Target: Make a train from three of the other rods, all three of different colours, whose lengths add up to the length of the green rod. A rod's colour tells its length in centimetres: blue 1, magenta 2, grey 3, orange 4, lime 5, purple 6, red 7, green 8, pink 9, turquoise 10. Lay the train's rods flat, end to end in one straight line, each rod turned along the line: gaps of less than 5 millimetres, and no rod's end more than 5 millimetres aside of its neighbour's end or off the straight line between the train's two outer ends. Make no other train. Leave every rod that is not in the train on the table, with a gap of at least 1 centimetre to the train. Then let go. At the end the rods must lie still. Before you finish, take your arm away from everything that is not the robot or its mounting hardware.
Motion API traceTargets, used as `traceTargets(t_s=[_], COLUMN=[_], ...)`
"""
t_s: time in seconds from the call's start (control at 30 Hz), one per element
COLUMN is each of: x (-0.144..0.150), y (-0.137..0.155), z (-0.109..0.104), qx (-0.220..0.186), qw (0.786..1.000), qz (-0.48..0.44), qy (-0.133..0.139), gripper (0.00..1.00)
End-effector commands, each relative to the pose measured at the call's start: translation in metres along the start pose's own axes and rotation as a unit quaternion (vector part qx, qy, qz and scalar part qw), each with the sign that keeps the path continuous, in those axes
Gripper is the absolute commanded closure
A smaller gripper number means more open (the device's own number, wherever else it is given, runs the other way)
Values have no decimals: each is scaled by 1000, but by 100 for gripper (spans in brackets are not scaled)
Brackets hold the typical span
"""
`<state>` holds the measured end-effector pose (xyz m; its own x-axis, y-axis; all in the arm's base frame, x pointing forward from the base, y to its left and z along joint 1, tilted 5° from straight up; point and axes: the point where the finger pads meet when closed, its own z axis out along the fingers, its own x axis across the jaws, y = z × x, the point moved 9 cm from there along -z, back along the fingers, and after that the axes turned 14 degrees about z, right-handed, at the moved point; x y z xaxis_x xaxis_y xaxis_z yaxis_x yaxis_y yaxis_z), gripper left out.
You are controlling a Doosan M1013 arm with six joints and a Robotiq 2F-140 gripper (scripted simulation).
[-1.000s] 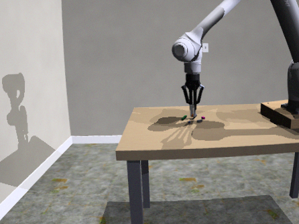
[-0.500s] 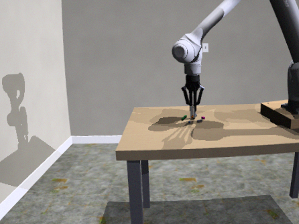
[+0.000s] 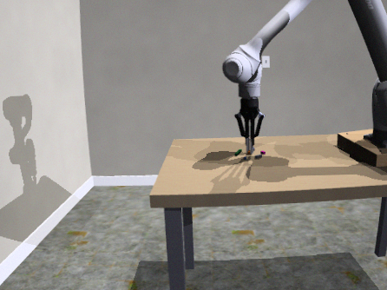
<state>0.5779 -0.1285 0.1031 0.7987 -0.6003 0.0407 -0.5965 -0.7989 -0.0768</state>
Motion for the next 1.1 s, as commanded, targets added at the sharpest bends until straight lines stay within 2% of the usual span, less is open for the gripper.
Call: traceTargets(t_s=[0.0,0.93,1.07], x=[0,0,0], y=[0,0,0], z=[0,0,0], qx=[0,0,0], qw=[1000,1000,1000], qz=[0,0,0], qy=[0,0,0], gripper=[97,97,95])
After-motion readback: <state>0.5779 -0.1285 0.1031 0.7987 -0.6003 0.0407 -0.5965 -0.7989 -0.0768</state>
